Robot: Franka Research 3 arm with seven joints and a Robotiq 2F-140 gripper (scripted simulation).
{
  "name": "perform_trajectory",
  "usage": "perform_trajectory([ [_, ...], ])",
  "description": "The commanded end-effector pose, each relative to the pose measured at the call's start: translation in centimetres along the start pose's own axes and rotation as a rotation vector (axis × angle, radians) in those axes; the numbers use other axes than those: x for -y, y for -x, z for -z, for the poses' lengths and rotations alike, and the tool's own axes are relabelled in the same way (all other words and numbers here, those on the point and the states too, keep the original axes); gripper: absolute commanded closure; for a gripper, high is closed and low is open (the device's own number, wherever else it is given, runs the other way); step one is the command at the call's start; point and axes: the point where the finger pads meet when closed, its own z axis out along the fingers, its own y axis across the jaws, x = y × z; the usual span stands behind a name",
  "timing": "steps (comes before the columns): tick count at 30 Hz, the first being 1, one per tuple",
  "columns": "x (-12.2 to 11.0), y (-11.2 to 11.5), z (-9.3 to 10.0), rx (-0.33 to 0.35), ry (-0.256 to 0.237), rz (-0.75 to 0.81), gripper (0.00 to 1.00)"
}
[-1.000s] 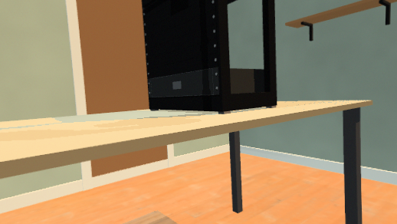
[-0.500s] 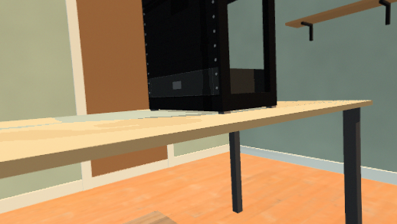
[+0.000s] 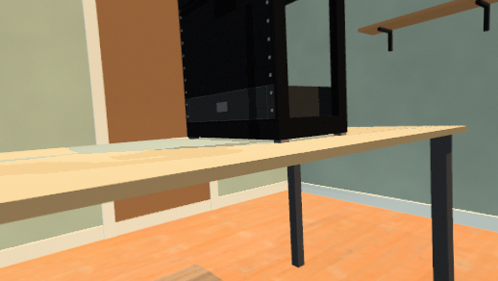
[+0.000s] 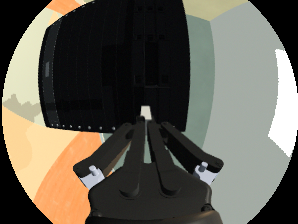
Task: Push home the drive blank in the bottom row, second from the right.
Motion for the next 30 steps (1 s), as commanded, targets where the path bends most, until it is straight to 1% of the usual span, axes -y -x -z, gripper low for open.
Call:
perform_trajectory([
  [1, -0.1, -1.5, 0.3, 0.004, 0.015, 0.009, 1.0],
  [2, 0.0, -2.1, 0.4, 0.004, 0.015, 0.009, 1.0],
  [4, 0.0, -2.1, 0.4, 0.004, 0.015, 0.009, 1.0],
  [13, 1.1, -7.1, 1.6, 0.004, 0.015, 0.009, 1.0],
  [18, 1.6, -9.2, 2.1, 0.004, 0.015, 0.009, 1.0],
  [25, 1.8, -10.2, 2.3, 0.004, 0.015, 0.009, 1.0],
  [30, 1.8, -10.3, 2.3, 0.004, 0.015, 0.009, 1.0],
])
